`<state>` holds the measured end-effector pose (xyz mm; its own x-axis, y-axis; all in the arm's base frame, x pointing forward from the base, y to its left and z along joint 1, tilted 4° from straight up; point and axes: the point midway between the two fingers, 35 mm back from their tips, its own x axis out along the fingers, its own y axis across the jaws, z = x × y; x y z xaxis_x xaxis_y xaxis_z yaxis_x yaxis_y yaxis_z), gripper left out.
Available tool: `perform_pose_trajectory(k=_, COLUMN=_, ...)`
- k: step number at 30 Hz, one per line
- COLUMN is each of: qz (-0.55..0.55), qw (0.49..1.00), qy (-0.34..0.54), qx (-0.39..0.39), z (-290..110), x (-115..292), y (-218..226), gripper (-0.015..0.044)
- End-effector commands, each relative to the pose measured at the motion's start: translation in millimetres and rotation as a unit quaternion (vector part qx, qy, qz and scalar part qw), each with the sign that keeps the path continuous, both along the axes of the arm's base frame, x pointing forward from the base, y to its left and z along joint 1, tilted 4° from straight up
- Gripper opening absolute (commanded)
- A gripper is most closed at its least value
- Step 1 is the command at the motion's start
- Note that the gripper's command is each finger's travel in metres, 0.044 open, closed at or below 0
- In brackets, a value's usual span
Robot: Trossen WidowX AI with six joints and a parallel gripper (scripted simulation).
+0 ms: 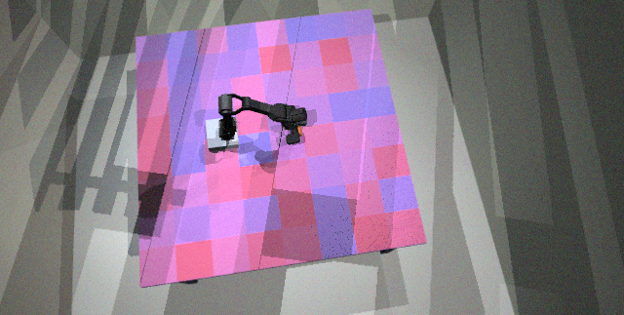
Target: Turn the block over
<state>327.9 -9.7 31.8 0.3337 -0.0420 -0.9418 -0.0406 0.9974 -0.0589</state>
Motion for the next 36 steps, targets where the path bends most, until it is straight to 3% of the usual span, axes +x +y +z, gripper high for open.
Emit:
perform_pose_trajectory(k=1, qz=0.005, qw=0.999, qy=-0.037, qx=0.003, z=4, x=0, y=1, gripper=0.0000)
perform_pose_trajectory(k=12, qz=0.011, qw=0.992, qy=-0.124, qx=0.004, z=6, x=-5, y=1, gripper=0.0000)
perform_pose_trajectory(k=19, qz=0.011, qw=0.991, qy=-0.131, qx=0.005, z=5, x=-5, y=1, gripper=0.0000)
perform_pose_trajectory(k=36, qz=0.015, qw=0.972, qy=-0.235, qx=0.013, z=-27, x=14, y=-1, gripper=0.0000)
